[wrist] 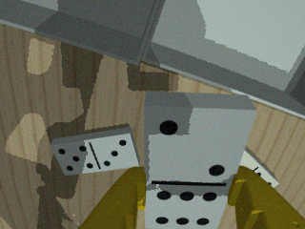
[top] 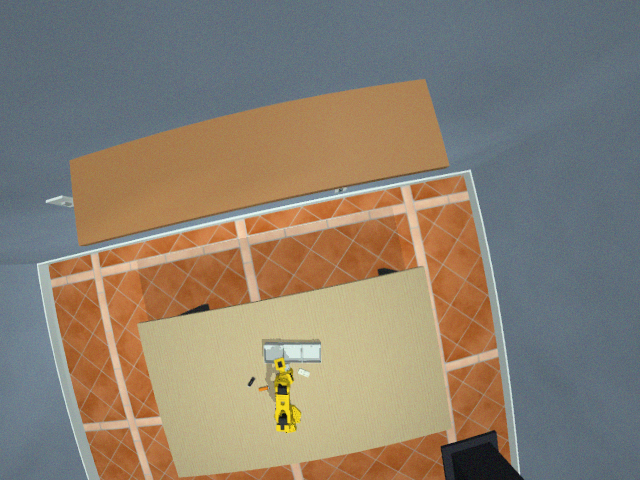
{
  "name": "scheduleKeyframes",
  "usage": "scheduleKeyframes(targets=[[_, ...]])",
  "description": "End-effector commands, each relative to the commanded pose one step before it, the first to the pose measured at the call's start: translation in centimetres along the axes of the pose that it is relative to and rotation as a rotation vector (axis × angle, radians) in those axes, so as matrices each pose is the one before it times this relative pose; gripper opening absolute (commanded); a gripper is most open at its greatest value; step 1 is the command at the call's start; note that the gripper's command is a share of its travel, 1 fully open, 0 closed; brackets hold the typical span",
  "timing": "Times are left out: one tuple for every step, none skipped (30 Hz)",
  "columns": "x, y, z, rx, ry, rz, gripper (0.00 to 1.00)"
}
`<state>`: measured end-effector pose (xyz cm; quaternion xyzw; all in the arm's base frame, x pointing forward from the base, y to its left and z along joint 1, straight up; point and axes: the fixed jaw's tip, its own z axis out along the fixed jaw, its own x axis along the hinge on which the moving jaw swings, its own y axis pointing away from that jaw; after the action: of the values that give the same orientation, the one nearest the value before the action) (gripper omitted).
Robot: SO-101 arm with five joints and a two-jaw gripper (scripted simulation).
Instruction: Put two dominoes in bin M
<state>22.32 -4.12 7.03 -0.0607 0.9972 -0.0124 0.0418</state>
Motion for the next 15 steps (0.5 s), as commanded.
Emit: scheduleKeyframes(targets=[[-0.794,-1.119,-0.9166,0.02057,-0.05299,0.06119,0.0],[-0.12,-0.283,0.0196,0.00251,-0.0033,0.01767,0.0],[-0.13,-0.307,0.0234,0.00275,-0.00355,0.01905,0.0],[-0.137,-0.325,0.0271,0.00292,-0.0038,0.02011,0.0],[0.0,0.0,0.0,0.0,0.0,0.0,0.0],[0.0,0.0,0.0,0.0,0.0,0.0,0.0],[-0.142,-0.338,0.0313,0.00303,-0.00392,0.02086,0.0],[-0.145,-0.344,0.0352,0.00313,-0.00399,0.02124,0.0],[-0.145,-0.345,0.0374,0.00311,-0.00403,0.02121,0.0],[-0.142,-0.339,0.0398,0.00309,-0.00398,0.02082,0.0],[-0.138,-0.327,0.0412,0.00299,-0.00383,0.0201,0.0],[-0.13,-0.31,0.0409,0.00284,-0.00365,0.01897,0.0],[-0.121,-0.288,0.0402,0.00262,-0.00341,0.01759,0.0],[-0.11,-0.26,0.0378,0.0024,-0.00307,0.0159,0.0],[-0.096,-0.23,0.0343,0.00211,-0.00274,0.01399,0.0]])
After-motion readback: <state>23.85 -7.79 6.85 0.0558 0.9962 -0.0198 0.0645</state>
